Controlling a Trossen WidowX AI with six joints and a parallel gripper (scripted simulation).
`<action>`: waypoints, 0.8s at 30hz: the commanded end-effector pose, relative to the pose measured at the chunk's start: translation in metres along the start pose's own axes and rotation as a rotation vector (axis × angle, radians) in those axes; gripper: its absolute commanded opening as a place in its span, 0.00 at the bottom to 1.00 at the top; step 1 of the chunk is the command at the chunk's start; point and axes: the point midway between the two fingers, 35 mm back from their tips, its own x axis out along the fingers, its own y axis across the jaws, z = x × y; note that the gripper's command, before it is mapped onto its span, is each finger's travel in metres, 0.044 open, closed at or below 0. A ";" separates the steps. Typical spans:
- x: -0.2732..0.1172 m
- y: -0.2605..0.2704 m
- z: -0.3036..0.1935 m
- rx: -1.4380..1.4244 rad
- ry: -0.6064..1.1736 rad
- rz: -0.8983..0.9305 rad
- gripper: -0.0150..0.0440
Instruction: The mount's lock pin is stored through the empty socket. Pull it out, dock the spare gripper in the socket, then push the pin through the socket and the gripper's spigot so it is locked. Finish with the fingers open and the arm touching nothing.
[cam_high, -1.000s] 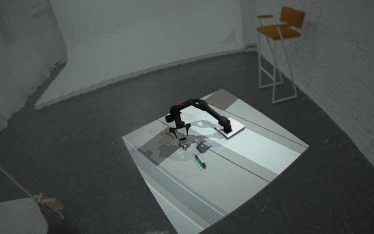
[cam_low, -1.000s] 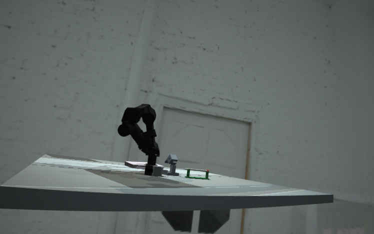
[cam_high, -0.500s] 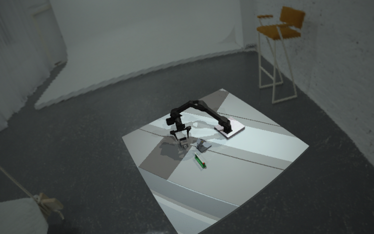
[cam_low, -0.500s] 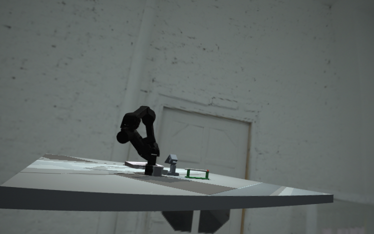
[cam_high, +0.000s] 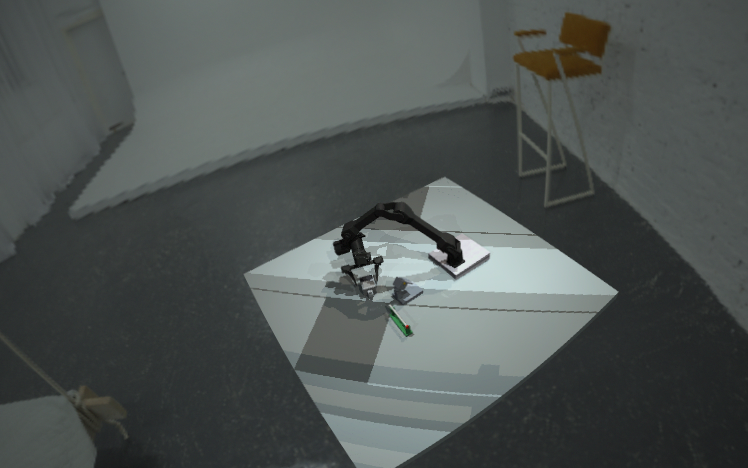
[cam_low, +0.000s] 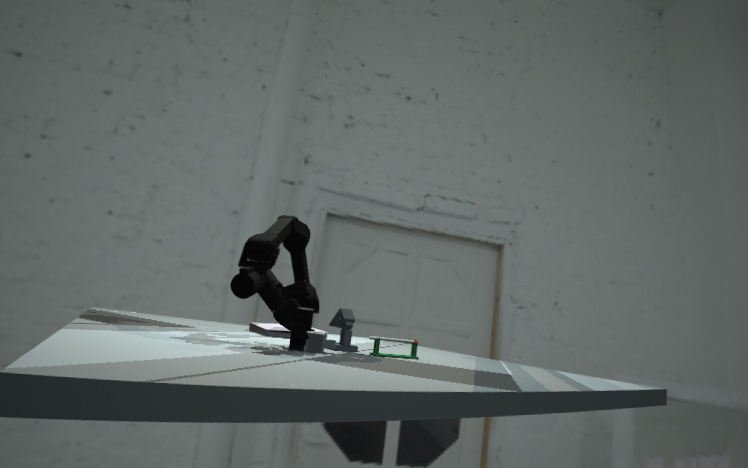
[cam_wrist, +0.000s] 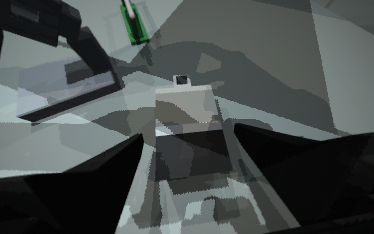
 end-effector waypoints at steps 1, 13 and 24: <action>0.005 0.000 -0.005 0.001 -0.002 0.000 1.00; 0.016 0.002 -0.016 0.002 -0.002 0.000 1.00; 0.016 0.002 -0.016 0.002 -0.002 0.000 0.64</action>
